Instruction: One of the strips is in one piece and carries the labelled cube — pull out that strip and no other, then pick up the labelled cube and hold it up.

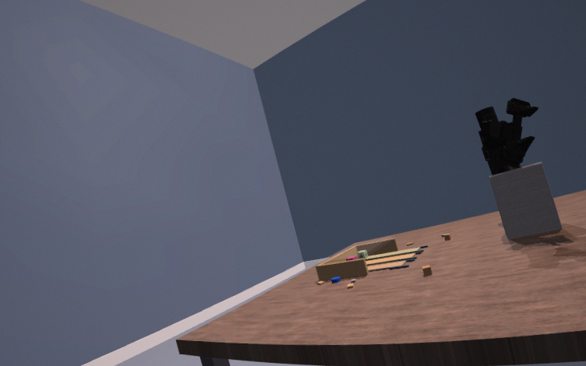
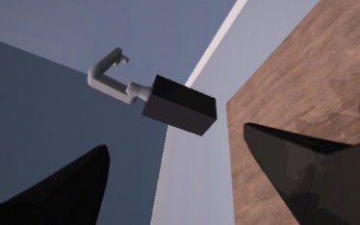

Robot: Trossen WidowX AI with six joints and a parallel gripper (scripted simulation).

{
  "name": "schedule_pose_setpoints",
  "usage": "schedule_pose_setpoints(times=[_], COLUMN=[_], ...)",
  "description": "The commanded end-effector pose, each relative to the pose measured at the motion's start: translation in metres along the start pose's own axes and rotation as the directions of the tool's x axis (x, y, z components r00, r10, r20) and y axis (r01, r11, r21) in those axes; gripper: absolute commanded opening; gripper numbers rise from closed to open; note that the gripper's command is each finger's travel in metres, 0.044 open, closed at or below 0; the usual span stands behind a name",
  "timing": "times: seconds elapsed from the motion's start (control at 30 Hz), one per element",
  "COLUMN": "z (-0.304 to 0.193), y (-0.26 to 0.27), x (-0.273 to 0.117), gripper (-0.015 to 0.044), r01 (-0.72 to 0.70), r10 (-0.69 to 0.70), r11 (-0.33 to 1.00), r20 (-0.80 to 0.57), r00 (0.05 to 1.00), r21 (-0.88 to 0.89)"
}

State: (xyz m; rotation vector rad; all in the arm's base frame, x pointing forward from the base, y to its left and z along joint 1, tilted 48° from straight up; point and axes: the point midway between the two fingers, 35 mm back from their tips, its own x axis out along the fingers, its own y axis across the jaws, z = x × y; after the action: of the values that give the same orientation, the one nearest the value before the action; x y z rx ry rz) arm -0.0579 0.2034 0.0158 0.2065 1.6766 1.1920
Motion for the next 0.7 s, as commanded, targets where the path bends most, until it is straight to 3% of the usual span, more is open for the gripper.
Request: schedule_pose_setpoints(times=[0.0,0.17,0.3,0.5,0.67], z=[0.002,0.067,0.122,0.185,0.215], y=[0.0,-0.016,-0.038,-0.085,-0.129], x=[0.0,-0.012,-0.036,-0.093,-0.154], gripper=[0.04,0.04,0.04,0.04,0.04], r01=[0.004,0.152,0.351,0.66,0.848], r10=[-0.004,-0.12,-0.255,-0.483,-0.662], r11=[1.0,0.984,0.93,0.752,0.498], r20=[0.011,0.281,0.497,0.691,0.712], r00=[1.0,0.952,0.829,0.537,0.235], r21=[-0.004,-0.093,-0.108,0.013,0.183])
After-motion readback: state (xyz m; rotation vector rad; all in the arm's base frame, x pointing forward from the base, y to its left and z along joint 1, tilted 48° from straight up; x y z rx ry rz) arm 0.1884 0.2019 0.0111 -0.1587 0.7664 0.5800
